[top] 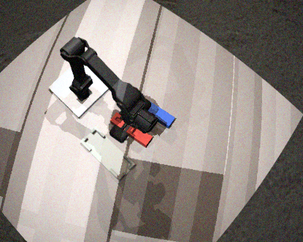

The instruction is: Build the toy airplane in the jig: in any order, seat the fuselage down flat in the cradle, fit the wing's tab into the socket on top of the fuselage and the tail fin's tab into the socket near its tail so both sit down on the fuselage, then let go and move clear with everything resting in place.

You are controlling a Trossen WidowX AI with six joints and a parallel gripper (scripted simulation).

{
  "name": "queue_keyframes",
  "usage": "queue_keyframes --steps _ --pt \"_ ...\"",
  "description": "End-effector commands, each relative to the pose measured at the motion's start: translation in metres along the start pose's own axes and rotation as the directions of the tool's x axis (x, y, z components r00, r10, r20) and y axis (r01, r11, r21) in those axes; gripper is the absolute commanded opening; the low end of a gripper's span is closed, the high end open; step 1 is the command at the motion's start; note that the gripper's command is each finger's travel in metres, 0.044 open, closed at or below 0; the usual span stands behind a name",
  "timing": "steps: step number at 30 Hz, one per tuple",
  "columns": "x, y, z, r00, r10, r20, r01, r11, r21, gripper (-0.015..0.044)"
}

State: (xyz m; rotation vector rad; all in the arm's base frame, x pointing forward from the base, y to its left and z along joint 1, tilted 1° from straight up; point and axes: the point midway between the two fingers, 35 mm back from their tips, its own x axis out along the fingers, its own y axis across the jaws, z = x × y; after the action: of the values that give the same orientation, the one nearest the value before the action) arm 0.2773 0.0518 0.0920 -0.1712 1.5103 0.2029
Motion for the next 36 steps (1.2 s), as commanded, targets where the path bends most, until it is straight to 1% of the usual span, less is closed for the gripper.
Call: queue_keyframes --steps 1,6,36 --pt "0.011 -0.001 -0.003 1.000 -0.003 -0.015 0.004 1.000 0.005 0.0440" --pt "0.014 -0.001 -0.003 1.000 -0.003 -0.015 0.004 1.000 0.005 0.0440" --pt "0.060 -0.001 -0.004 1.000 -0.003 -0.016 0.003 1.000 0.005 0.0440"
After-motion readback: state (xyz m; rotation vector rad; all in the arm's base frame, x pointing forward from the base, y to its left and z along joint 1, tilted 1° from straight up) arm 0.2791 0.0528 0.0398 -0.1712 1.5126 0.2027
